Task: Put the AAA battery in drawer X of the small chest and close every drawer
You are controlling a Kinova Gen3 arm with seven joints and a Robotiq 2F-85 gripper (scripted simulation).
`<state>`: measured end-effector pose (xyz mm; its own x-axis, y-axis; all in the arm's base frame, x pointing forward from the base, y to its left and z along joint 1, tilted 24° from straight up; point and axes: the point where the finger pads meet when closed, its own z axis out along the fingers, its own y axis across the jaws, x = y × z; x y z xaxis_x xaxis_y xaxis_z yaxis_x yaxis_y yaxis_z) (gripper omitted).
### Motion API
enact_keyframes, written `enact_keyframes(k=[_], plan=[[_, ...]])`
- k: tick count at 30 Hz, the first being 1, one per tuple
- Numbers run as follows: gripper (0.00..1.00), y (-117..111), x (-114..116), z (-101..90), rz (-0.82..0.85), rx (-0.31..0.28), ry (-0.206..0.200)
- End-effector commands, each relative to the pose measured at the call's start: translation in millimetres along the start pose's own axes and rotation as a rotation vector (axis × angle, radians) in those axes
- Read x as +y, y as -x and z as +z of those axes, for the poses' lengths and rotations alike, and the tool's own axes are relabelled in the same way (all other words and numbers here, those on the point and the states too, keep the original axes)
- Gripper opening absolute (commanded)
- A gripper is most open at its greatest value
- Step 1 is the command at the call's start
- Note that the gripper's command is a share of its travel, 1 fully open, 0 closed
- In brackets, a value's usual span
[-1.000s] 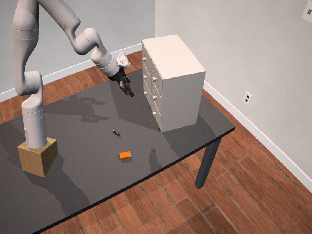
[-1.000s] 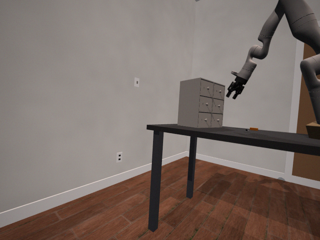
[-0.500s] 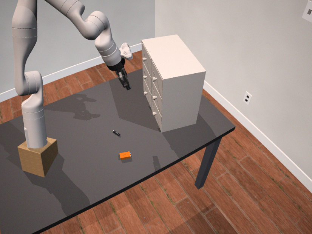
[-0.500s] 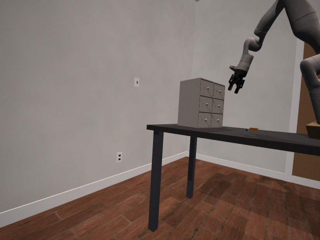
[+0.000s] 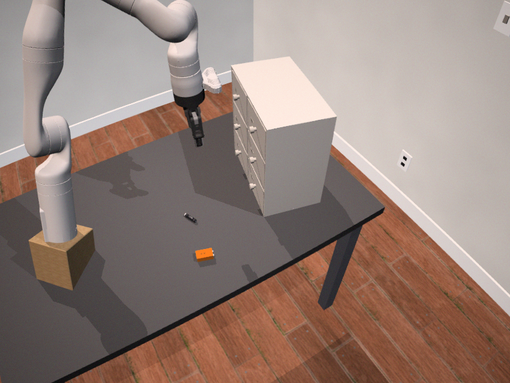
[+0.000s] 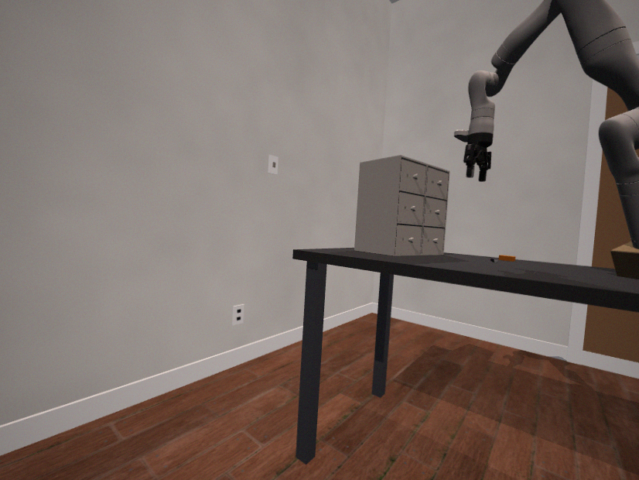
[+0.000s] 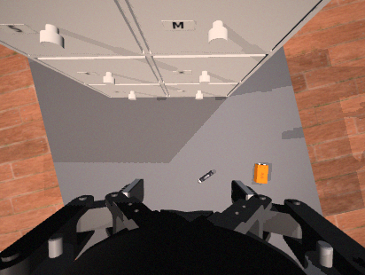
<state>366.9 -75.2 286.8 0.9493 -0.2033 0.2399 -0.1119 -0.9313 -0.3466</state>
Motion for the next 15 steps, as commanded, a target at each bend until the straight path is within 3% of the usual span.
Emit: enact_keyframes(k=[1, 15], plan=[[1.00, -1.0, -1.5, -1.4, -0.005, -0.011, -0.005], [1.00, 1.2, -1.8, -4.3, -0.006, -0.029, -0.006]])
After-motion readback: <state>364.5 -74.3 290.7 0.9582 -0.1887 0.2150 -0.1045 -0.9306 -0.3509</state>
